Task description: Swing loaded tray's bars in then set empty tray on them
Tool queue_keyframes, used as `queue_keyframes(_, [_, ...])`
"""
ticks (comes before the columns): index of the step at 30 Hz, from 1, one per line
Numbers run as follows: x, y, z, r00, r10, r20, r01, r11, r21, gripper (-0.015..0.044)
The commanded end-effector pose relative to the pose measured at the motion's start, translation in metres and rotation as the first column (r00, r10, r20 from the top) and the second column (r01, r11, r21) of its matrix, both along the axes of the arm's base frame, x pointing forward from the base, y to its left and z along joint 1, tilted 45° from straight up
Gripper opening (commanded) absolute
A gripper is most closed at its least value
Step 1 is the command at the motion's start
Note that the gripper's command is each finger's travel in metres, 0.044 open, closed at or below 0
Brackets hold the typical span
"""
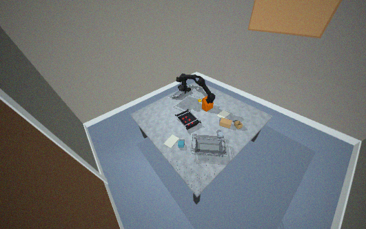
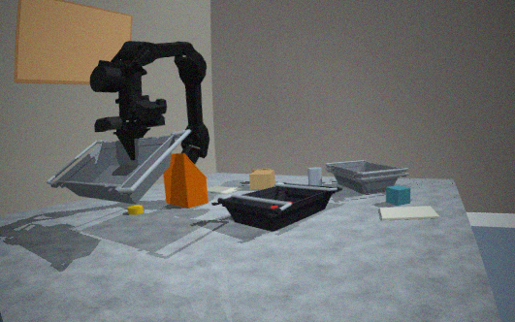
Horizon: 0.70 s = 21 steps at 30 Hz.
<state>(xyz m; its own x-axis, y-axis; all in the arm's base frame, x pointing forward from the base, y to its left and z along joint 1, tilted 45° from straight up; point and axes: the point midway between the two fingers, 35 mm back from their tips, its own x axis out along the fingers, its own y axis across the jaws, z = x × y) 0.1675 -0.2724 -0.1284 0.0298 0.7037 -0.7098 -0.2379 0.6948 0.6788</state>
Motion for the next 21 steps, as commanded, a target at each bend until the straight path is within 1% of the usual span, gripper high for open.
queue_keyframes(1, [0.001, -0.007, 0.004, 1.0, 0.002, 0.011, -0.002, 1.0, -0.027, 0.0])
queue_keyframes(10, [0.003, -0.007, 0.006, 1.0, 0.01, 0.018, -0.009, 1.0, -0.028, 0.0])
queue_keyframes(21, [0.042, 0.01, 0.04, 0.982, 0.138, 0.133, -0.131, 0.99, -0.062, 0.0])
